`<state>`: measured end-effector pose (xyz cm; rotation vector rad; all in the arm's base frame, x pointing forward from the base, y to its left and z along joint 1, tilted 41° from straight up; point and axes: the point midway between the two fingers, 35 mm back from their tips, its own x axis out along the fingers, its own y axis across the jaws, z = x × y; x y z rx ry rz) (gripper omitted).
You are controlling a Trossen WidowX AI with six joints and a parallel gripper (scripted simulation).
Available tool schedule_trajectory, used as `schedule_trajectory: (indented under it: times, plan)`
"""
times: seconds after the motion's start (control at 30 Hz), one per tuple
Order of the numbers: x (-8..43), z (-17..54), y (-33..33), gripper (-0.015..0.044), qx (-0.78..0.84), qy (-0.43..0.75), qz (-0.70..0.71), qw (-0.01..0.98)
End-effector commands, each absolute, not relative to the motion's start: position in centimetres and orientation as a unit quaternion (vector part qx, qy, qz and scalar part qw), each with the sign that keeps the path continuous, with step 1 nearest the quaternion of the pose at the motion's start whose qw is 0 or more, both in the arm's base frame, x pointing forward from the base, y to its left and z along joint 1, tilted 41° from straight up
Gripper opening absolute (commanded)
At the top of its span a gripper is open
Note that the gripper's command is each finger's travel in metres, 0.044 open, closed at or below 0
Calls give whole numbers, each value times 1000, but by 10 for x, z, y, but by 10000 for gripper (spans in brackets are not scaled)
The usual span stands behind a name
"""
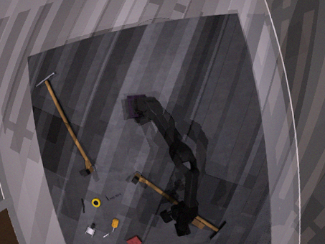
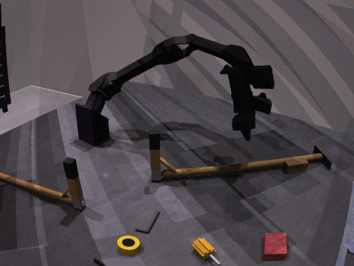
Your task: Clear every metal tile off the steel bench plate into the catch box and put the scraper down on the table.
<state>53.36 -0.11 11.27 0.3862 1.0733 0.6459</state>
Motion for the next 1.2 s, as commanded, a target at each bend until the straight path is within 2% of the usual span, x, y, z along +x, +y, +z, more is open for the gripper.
schedule_trajectory:
  times: [0.0,0.6,1.17]
  plan:
    - [530,124,-11,0,180,496,301,794]
    - [490,176,-22,0,180,497,301,794]
    - [499,155,-6,0,185,502,294,792]
